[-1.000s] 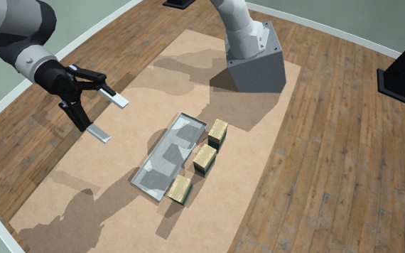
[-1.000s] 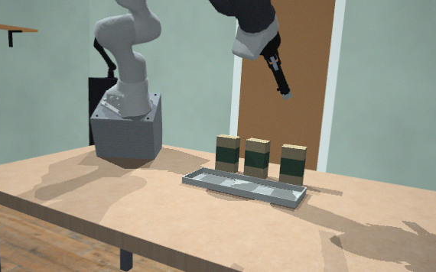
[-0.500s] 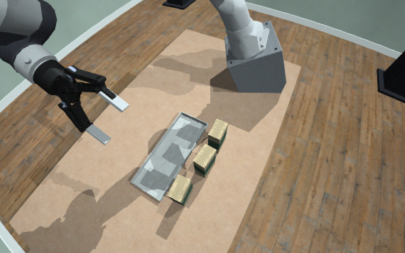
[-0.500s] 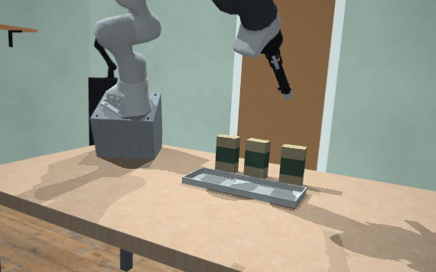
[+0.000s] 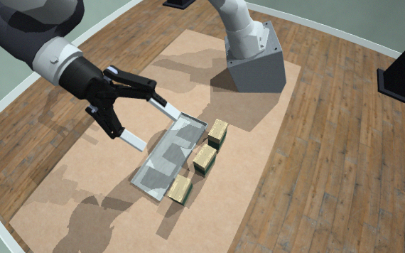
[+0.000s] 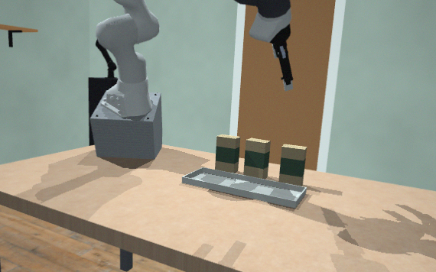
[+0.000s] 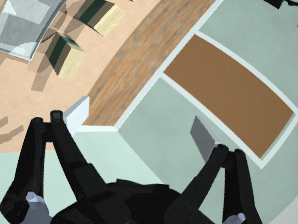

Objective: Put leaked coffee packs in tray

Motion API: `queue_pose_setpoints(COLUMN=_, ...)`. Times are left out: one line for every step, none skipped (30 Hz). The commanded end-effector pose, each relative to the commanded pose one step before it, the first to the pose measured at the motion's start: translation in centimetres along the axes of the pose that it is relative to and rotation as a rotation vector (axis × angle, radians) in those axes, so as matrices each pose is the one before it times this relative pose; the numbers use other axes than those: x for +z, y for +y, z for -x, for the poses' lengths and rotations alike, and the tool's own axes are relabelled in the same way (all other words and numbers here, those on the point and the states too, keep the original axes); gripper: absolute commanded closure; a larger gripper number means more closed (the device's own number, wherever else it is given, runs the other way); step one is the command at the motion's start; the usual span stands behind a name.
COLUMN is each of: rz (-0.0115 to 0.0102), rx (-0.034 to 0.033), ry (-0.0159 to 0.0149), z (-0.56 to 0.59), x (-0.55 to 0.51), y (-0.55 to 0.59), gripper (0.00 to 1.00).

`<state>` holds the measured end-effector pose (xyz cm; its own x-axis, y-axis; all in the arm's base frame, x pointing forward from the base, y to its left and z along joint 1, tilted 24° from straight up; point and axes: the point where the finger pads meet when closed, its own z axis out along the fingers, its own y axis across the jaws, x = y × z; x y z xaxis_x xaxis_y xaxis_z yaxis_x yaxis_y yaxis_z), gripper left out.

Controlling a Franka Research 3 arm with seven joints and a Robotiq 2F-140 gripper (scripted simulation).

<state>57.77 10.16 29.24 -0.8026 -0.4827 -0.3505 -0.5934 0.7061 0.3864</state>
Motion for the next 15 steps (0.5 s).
queue_pose_setpoints(rz=-0.08765, rx=0.14618, ry=0.01081, z=0.237, x=1.466, y=-0.163, gripper=0.0)
queue_pose_setpoints(rz=-0.01776, rx=0.01078, ry=0.00995, z=-0.234, x=0.839, y=0.598, gripper=0.0)
queue_pose_setpoints(rz=0.0, rx=0.0, ry=0.0, z=0.0, x=0.0, y=0.0, gripper=0.0)
queue_pose_setpoints(rz=0.0, rx=0.0, ry=0.0, z=0.0, x=0.0, y=0.0, gripper=0.0)
queue_pose_setpoints(rz=-0.02776, rx=0.0162, ry=0.01453, z=-0.428, x=1.259, y=0.846, gripper=0.0)
queue_pose_setpoints(rz=-0.01035, rx=0.00586, ry=0.00511, z=-0.175, x=0.452, y=0.293, gripper=0.0)
queue_pose_setpoints(rz=-0.01076, rx=0.00599, ry=0.00515, z=-0.191, x=0.462, y=0.291, gripper=0.0)
queue_pose_setpoints(rz=-0.00886, rx=0.00487, ry=0.00412, z=-0.163, x=0.374, y=0.23, gripper=0.0)
queue_pose_setpoints(rz=-0.0085, rx=0.00461, ry=0.00384, z=-0.162, x=0.354, y=0.212, gripper=0.0)
queue_pose_setpoints(rz=-0.00864, rx=0.00463, ry=0.0038, z=-0.169, x=0.355, y=0.207, gripper=0.0)
queue_pose_setpoints(rz=-0.00908, rx=0.00481, ry=0.00389, z=-0.182, x=0.368, y=0.208, gripper=0.0)
queue_pose_setpoints(rz=-0.01007, rx=0.00527, ry=0.00418, z=-0.207, x=0.402, y=0.221, gripper=0.0)
queue_pose_setpoints(rz=-0.00339, rx=0.00175, ry=0.00138, z=-0.071, x=0.134, y=0.072, gripper=0.0)
queue_pose_setpoints(rz=-0.01789, rx=0.00915, ry=0.00703, z=-0.384, x=0.698, y=0.357, gripper=0.0)
queue_pose_setpoints(rz=-0.0128, rx=0.00643, ry=0.00478, z=-0.284, x=0.488, y=0.236, gripper=0.0)
